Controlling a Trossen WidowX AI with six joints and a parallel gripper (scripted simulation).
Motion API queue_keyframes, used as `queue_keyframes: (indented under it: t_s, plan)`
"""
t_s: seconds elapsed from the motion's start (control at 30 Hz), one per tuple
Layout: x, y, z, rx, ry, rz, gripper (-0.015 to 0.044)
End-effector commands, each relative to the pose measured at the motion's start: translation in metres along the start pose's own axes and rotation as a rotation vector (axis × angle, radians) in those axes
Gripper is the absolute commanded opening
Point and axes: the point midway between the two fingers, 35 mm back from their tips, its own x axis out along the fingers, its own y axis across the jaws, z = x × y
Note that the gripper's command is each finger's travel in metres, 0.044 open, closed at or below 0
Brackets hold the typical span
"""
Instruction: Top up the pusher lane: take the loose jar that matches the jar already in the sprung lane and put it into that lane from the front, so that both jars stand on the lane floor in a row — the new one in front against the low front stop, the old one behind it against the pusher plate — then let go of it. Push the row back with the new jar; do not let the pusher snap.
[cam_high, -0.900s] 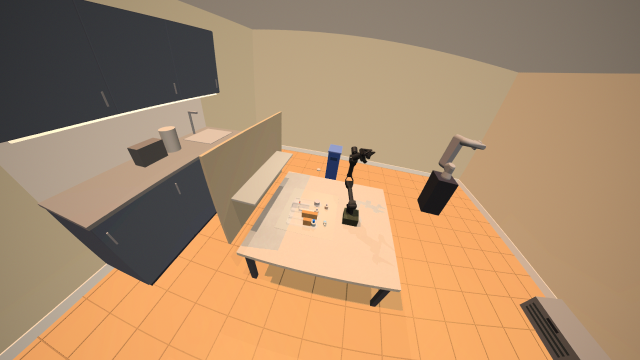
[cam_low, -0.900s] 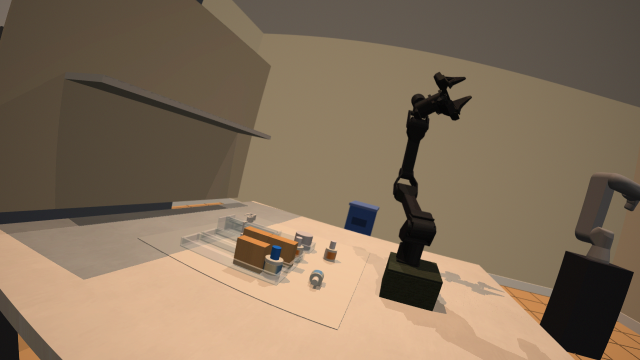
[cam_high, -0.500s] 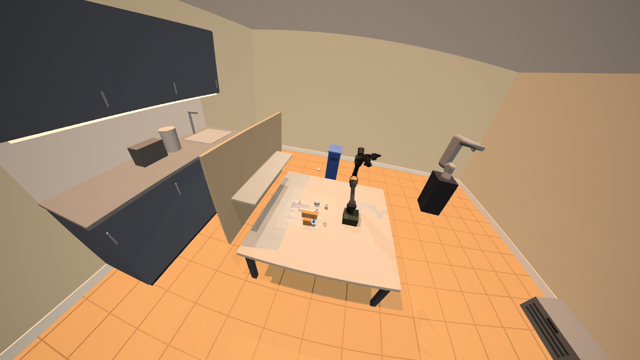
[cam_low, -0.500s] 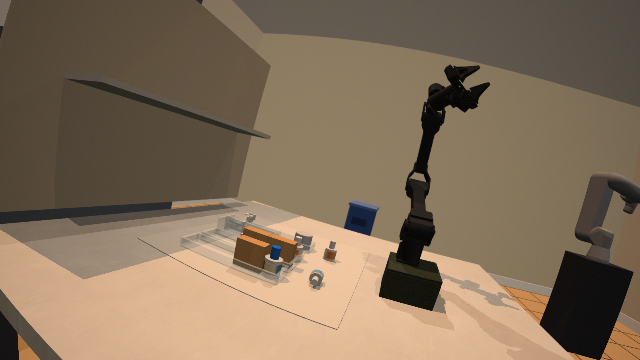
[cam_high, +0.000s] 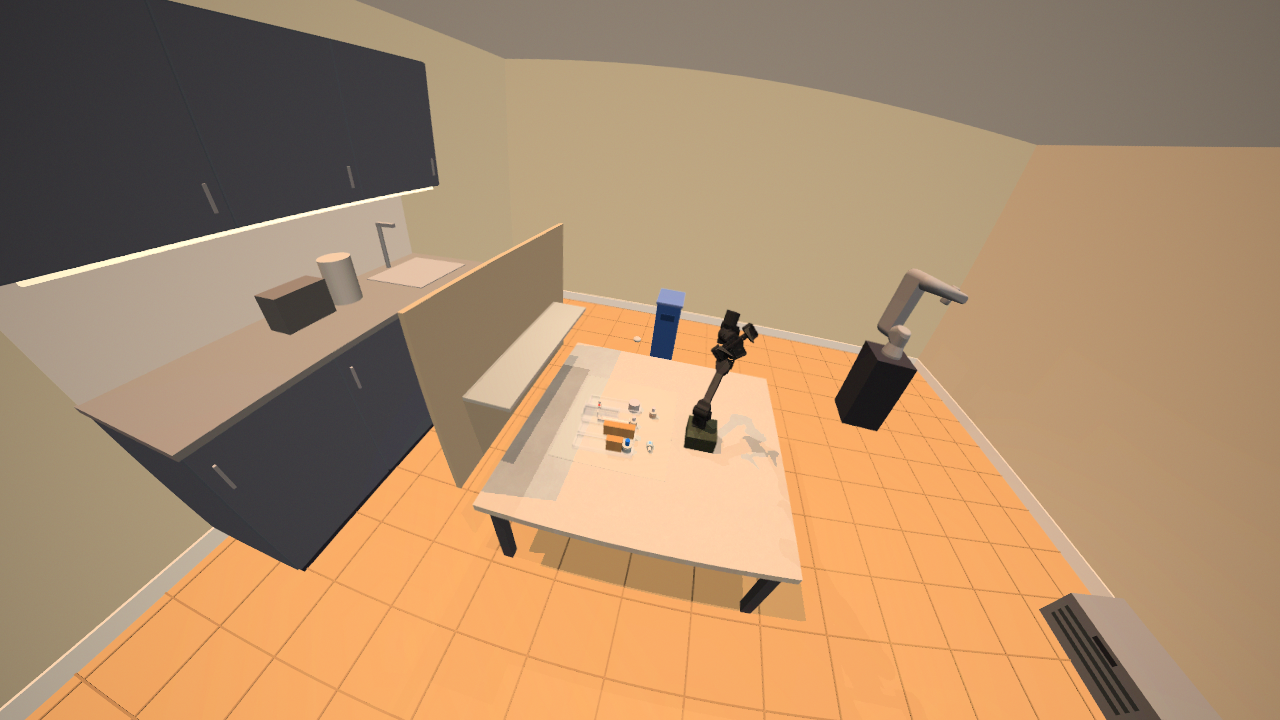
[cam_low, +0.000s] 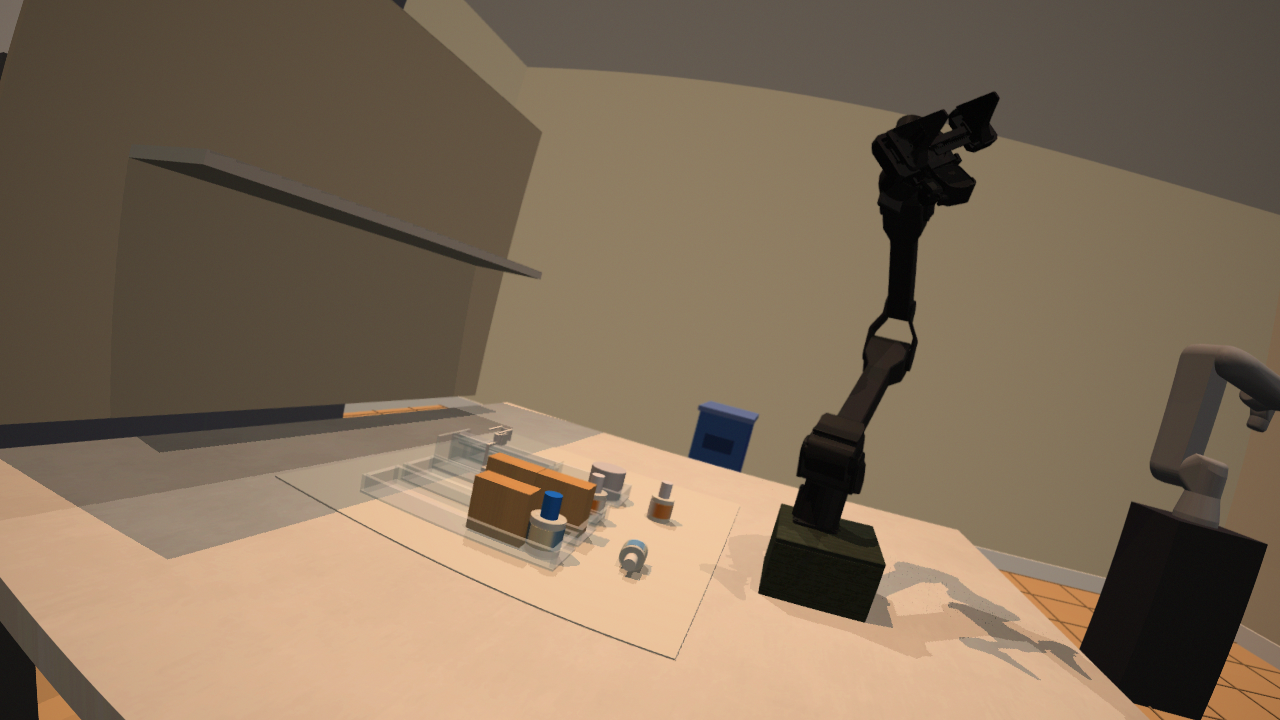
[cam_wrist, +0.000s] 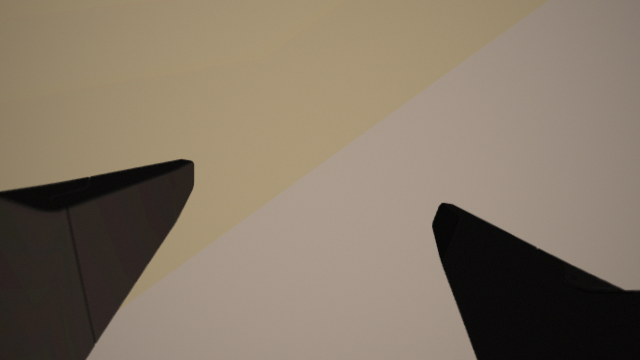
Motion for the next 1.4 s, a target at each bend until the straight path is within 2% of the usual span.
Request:
queue_keyframes:
  t_s: [0.0, 0.17, 0.33, 0.5, 0.7, 0.9, 1.07, 1.23, 1.37]
  plan:
    - [0.024, 0.057, -0.003, 0.171, 0.029, 0.188, 0.0440]
    - [0.035, 0.142, -0.012, 0.439, 0.145, 0.450, 0.0440]
    - [0.019, 0.229, -0.020, 0.719, 0.327, 0.690, 0.0440]
    - [-0.022, 0.307, -0.023, 0.996, 0.571, 0.893, 0.0440]
    - [-0.094, 0.382, -0.015, 1.314, 0.941, 1.079, 0.0440]
    - [-0.185, 0.431, 0.010, 1.612, 1.405, 1.191, 0.0440]
    - [-0.262, 0.450, 0.046, 1.824, 1.851, 1.209, 0.0440]
    - [-0.335, 0.449, 0.099, 1.997, 2.389, 1.137, 0.0440]
    - [-0.379, 0.435, 0.148, 2.073, 2.852, 1.000, 0.0440]
